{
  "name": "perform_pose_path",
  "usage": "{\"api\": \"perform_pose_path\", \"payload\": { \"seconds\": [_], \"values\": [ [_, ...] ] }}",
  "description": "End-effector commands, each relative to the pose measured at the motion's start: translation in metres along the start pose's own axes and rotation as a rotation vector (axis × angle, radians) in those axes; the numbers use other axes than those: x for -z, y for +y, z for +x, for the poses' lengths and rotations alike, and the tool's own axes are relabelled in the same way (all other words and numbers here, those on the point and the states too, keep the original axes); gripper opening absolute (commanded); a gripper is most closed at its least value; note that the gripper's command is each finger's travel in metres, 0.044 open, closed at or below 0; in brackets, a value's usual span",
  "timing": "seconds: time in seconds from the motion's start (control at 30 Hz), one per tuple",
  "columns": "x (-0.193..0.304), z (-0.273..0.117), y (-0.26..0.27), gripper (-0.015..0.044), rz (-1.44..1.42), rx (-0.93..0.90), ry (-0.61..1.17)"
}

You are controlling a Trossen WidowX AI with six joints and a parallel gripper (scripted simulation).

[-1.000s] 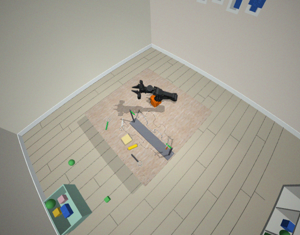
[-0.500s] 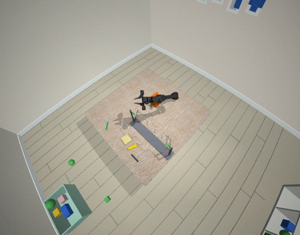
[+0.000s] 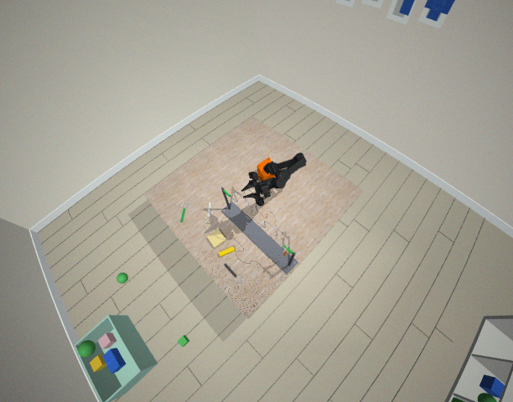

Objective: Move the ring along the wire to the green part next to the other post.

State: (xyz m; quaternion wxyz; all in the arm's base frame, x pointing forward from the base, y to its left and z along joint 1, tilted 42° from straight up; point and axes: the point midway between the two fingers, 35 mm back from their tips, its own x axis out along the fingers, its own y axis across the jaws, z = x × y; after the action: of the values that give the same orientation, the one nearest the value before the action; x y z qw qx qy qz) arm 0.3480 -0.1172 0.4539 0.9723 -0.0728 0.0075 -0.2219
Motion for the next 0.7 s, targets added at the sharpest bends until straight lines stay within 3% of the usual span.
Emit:
{"api": "perform_pose_path", "payload": {
  "seconds": [0.0, 0.67],
  "values": [
    [-0.018, -0.014, 0.032, 0.0160, -0.032, -0.070, -0.062],
    [-0.037, -0.085, 0.196, 0.0160, 0.001, -0.450, -0.162]
  ]
}}
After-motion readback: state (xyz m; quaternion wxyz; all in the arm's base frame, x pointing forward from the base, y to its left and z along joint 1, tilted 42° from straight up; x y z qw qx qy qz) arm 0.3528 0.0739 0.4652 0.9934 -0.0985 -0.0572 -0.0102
